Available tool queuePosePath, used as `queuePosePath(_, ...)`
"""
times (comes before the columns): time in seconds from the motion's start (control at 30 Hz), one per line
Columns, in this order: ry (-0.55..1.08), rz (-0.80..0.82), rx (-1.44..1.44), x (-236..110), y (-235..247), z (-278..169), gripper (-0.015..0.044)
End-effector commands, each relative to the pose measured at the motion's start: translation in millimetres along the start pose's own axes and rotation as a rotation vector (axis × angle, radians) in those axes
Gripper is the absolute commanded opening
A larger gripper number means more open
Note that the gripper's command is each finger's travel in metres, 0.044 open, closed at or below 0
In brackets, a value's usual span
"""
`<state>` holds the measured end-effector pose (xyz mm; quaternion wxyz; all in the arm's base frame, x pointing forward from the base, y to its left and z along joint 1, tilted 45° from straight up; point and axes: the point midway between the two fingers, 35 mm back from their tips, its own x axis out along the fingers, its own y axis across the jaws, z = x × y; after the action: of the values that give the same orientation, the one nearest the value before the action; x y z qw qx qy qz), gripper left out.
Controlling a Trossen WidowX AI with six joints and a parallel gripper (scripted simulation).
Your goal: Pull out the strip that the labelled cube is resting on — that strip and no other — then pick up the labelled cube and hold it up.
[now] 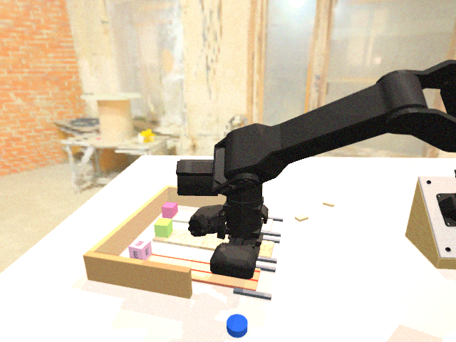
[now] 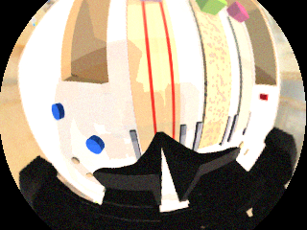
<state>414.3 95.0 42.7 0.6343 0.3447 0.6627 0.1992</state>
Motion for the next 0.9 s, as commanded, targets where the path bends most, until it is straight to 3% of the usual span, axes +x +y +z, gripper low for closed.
queuePosePath(0.0,0.004,0.001,-0.001,3.4,0.7,0.3,0.0)
queuePosePath(0.87,0.004,0.001,-0.001,5.5,1.8,-0.1,0.0)
